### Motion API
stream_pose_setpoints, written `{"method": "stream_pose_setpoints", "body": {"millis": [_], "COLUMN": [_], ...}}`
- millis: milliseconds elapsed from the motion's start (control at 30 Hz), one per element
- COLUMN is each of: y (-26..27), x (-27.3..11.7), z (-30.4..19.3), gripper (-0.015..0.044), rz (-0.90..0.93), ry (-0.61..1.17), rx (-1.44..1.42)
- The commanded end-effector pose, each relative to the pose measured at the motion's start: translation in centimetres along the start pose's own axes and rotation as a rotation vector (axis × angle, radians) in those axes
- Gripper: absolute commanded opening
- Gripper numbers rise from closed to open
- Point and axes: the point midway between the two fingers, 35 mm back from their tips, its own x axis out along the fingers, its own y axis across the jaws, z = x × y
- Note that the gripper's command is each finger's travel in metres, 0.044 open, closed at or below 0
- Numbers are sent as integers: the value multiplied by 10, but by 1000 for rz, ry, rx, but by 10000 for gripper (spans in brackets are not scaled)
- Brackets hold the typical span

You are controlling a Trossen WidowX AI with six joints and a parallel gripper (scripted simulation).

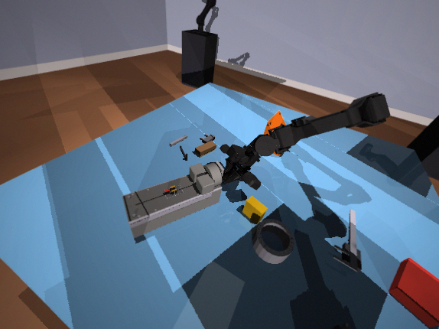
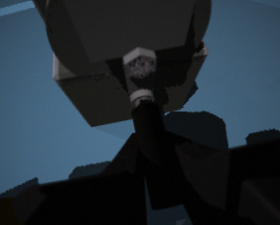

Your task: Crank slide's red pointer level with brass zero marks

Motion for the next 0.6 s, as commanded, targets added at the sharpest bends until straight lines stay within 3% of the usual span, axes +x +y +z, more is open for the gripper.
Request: {"method": "stream_pose_setpoints", "body": {"millis": [0, 567], "y": [9, 13], "x": [0, -1], "z": [0, 1], "gripper": [0, 0], "rz": [23, 23], "ry": [5, 5], "rx": [-13, -13]}}
